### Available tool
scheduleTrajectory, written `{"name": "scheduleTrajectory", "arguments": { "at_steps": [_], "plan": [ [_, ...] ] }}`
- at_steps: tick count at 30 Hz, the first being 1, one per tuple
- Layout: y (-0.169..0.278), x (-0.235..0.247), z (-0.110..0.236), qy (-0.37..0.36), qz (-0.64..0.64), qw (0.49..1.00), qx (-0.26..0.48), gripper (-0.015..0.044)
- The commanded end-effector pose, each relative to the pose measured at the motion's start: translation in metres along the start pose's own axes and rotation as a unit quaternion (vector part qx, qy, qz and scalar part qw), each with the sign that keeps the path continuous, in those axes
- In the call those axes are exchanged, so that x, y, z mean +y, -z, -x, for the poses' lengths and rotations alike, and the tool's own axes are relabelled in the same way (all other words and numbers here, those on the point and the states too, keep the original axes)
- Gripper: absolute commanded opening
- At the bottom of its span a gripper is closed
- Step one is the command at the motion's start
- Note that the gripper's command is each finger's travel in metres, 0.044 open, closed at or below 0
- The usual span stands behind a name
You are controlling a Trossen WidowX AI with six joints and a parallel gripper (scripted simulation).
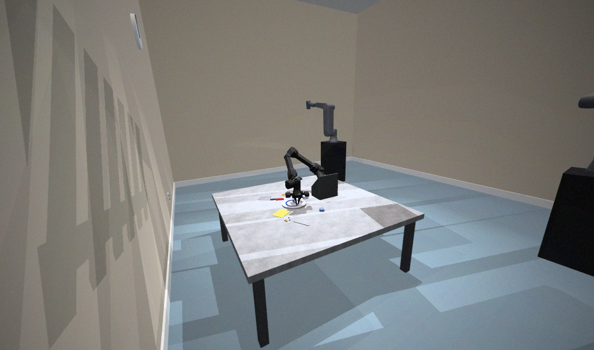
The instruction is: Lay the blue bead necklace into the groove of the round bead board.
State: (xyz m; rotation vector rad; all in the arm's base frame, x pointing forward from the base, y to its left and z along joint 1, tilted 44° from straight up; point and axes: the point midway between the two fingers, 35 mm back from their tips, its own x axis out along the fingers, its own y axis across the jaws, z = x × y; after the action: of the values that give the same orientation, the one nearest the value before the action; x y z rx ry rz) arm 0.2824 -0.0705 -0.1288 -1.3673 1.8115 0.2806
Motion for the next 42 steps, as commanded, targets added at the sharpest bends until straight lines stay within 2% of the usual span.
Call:
{"name": "scheduleTrajectory", "arguments": {
  "at_steps": [1,10,27,42],
  "plan": [
    [-0.001,0.0027,-0.0011,-0.003,0.001,1.0,0.0,0.0],
    [-0.0009,0.0028,-0.0092,-0.003,0.001,1.0,0.0,0.0],
    [-0.0001,0.0021,-0.0047,-0.003,0.0,1.0,0.001,0.044],
    [-0.0001,0.0021,-0.0011,-0.003,0.001,1.0,0.0,0.044]
  ]
}}
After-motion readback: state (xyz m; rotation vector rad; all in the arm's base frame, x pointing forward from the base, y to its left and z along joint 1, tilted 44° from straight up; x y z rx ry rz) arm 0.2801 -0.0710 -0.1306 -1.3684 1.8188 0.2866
